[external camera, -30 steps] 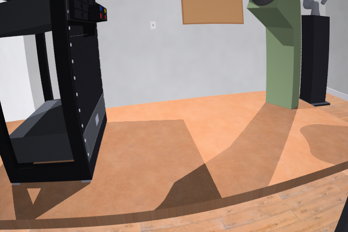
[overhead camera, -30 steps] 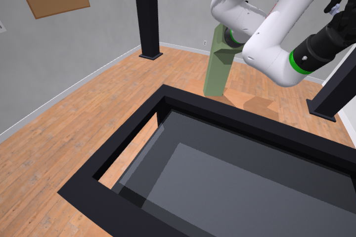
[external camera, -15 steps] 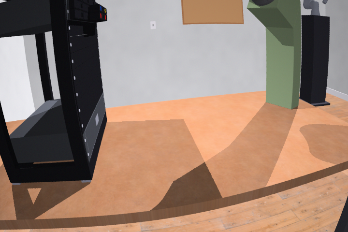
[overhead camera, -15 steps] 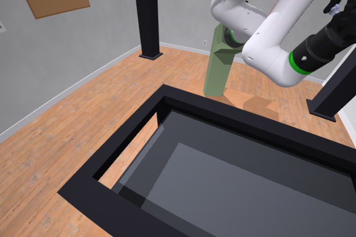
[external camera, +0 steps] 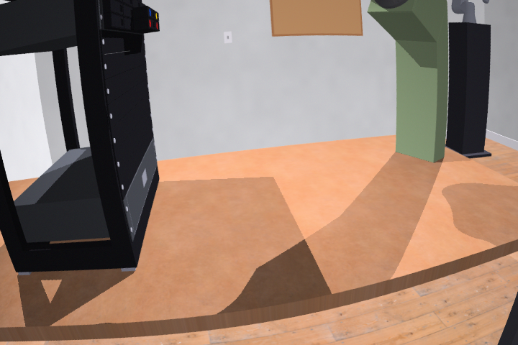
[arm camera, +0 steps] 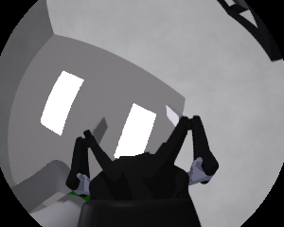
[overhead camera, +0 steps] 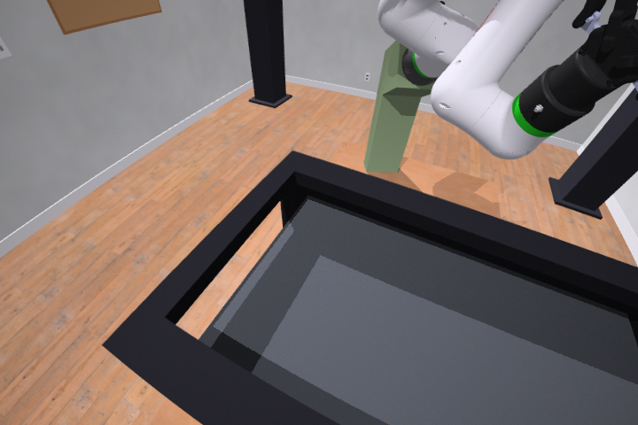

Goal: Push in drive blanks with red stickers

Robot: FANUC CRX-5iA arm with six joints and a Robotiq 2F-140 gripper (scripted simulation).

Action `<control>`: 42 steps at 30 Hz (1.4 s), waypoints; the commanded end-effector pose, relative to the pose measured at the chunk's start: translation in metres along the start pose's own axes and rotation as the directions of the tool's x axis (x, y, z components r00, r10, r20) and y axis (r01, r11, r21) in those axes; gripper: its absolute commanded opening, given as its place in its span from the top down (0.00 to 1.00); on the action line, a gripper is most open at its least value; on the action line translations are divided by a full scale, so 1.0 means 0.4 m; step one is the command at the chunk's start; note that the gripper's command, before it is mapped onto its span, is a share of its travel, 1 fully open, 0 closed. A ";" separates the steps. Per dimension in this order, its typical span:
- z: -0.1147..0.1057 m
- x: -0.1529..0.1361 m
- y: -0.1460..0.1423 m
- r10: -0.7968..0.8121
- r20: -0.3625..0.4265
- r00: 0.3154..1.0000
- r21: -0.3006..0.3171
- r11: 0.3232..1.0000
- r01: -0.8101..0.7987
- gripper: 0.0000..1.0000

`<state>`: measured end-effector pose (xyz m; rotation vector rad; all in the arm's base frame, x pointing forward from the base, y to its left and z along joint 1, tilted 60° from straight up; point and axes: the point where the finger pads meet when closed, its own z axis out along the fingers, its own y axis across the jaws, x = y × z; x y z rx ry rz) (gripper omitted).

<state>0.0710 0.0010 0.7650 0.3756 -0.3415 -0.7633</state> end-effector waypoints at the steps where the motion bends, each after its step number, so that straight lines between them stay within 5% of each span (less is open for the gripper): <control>1: -0.002 0.023 -0.001 -0.004 -0.010 1.000 0.001 1.000 0.004 0.00; 21: 0.000 0.189 -0.032 -0.067 -0.139 0.988 0.036 0.997 0.073 0.00; 42: -0.023 0.505 -0.178 -0.153 -0.414 0.897 0.147 0.962 0.232 0.00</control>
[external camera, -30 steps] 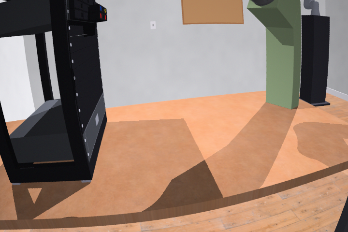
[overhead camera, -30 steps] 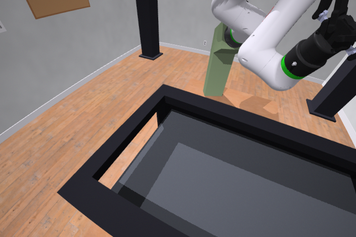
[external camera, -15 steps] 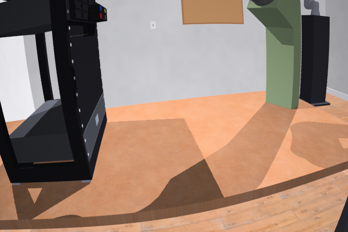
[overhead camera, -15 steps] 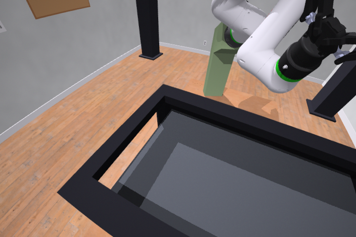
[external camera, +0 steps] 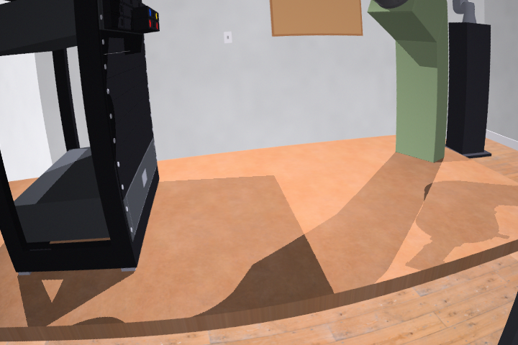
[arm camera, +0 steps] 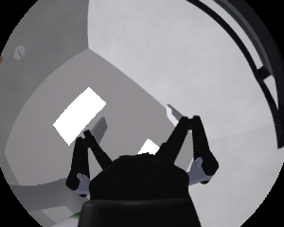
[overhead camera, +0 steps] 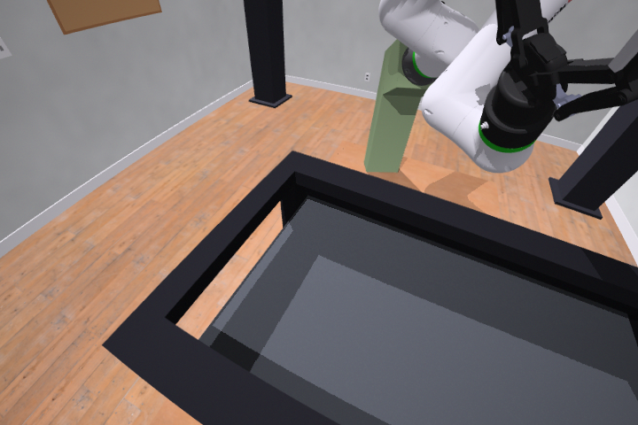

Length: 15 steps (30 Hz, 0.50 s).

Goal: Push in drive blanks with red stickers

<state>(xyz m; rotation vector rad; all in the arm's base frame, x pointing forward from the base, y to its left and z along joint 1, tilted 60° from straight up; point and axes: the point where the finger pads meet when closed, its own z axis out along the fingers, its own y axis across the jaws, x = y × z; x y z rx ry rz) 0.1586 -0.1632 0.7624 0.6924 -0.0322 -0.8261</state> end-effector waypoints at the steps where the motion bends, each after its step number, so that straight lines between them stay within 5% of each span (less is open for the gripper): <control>1: 0.025 0.086 -0.030 -0.026 -0.073 0.997 0.042 0.999 0.030 0.00; 15: 0.042 0.335 -0.150 -0.060 -0.296 0.953 0.171 0.979 0.114 0.00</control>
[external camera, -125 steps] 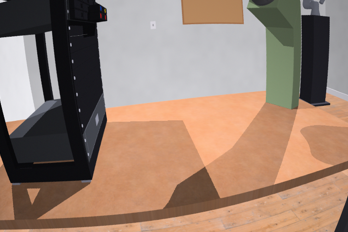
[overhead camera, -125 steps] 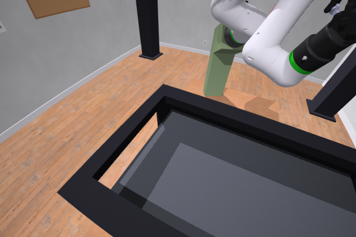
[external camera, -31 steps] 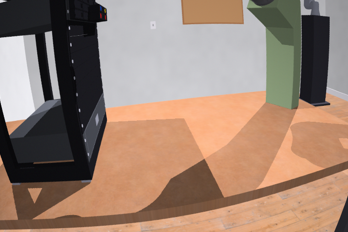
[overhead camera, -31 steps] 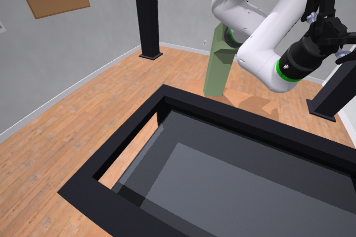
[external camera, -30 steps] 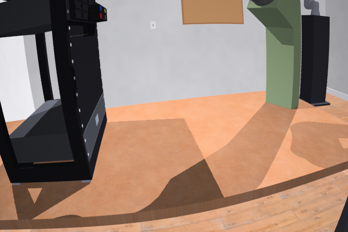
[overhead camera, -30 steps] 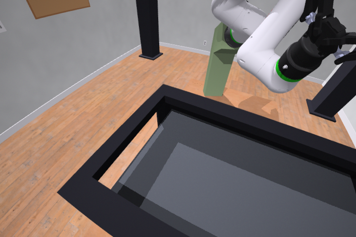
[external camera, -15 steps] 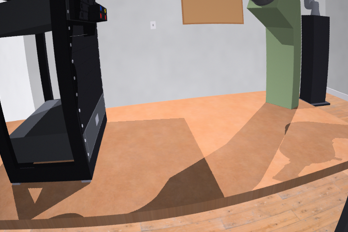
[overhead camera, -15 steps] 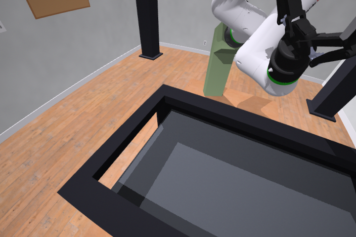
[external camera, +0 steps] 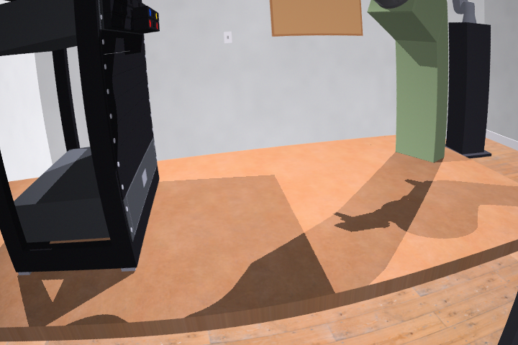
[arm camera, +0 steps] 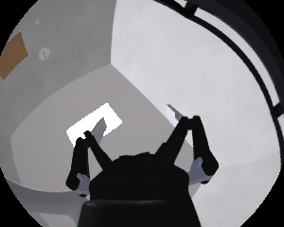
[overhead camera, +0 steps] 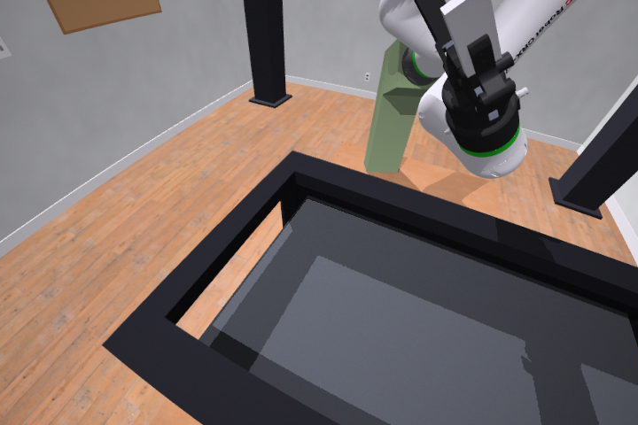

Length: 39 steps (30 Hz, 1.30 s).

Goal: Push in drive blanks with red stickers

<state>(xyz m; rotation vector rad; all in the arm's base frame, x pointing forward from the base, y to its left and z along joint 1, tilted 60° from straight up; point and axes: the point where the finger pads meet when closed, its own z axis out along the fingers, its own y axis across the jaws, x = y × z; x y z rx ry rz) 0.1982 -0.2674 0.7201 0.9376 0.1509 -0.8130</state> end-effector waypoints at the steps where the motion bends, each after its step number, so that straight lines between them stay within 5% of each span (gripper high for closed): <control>1: 0.034 0.087 -0.036 -0.016 -0.077 0.997 0.050 0.999 0.019 0.00; 22: 0.036 0.469 -0.252 0.039 -0.417 0.908 0.299 0.949 0.096 0.00; 32: -0.010 0.603 -0.333 0.110 -0.521 0.847 0.394 0.911 0.124 0.00; 39: -0.125 0.753 -0.352 0.152 -0.663 0.733 0.399 0.900 0.174 0.00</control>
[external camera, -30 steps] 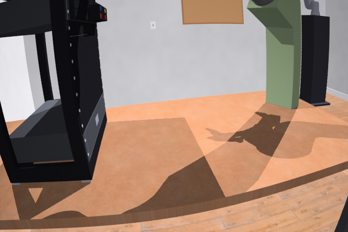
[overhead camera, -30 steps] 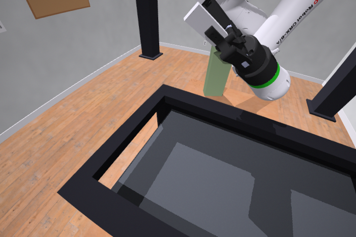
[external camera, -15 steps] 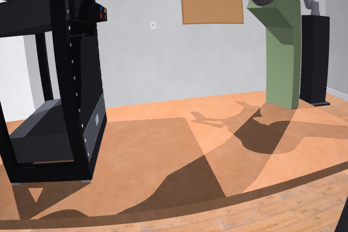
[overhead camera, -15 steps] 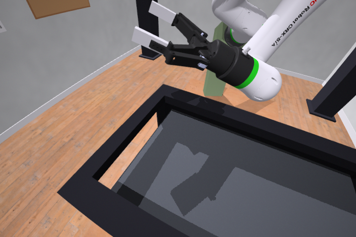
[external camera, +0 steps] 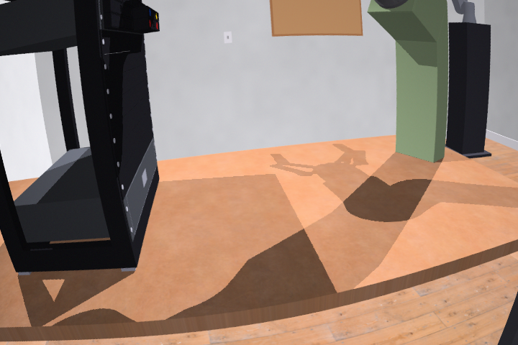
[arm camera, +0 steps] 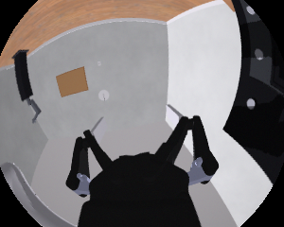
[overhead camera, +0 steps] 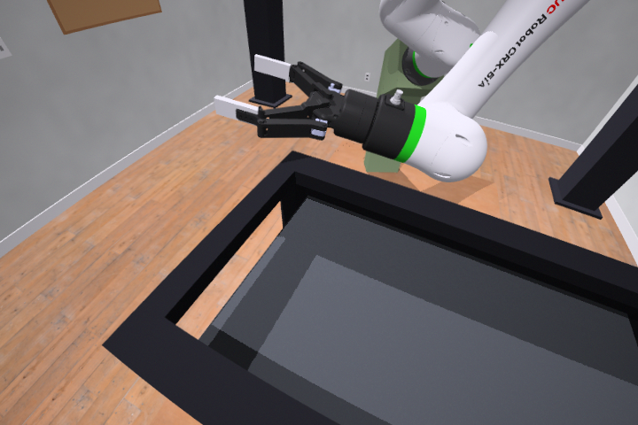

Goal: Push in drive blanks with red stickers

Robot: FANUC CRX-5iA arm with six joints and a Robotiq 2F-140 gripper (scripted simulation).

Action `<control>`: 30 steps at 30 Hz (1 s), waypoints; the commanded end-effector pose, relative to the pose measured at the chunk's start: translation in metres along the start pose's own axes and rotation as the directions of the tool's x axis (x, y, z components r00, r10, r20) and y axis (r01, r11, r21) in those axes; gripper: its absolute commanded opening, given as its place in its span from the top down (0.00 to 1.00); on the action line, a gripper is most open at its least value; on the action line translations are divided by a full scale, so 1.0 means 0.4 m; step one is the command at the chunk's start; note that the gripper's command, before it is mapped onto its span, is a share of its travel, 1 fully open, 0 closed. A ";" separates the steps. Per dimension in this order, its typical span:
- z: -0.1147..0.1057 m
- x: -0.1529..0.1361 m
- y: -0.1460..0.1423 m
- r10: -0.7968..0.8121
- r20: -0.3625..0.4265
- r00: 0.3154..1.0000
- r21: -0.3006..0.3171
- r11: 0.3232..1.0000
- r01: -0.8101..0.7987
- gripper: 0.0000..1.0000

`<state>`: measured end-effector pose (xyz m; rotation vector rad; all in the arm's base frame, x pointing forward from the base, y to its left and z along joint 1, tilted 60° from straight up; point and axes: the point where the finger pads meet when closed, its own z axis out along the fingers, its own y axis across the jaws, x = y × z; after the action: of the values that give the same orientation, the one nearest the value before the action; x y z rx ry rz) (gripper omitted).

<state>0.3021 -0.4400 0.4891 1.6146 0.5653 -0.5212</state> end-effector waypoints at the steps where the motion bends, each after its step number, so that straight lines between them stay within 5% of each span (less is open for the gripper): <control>1: 0.012 0.108 -0.021 -0.021 -0.109 0.994 0.020 1.000 0.023 0.00; 10: -0.004 0.264 -0.055 -0.042 -0.262 0.964 0.038 0.998 0.053 0.00; 12: -0.021 0.344 -0.073 -0.048 -0.340 0.939 0.043 0.997 0.066 0.00; 30: -0.174 0.689 -0.144 -0.041 -0.665 0.745 0.051 0.994 0.100 0.00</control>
<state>0.4588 -0.3672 0.3021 1.8370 1.0868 -0.0711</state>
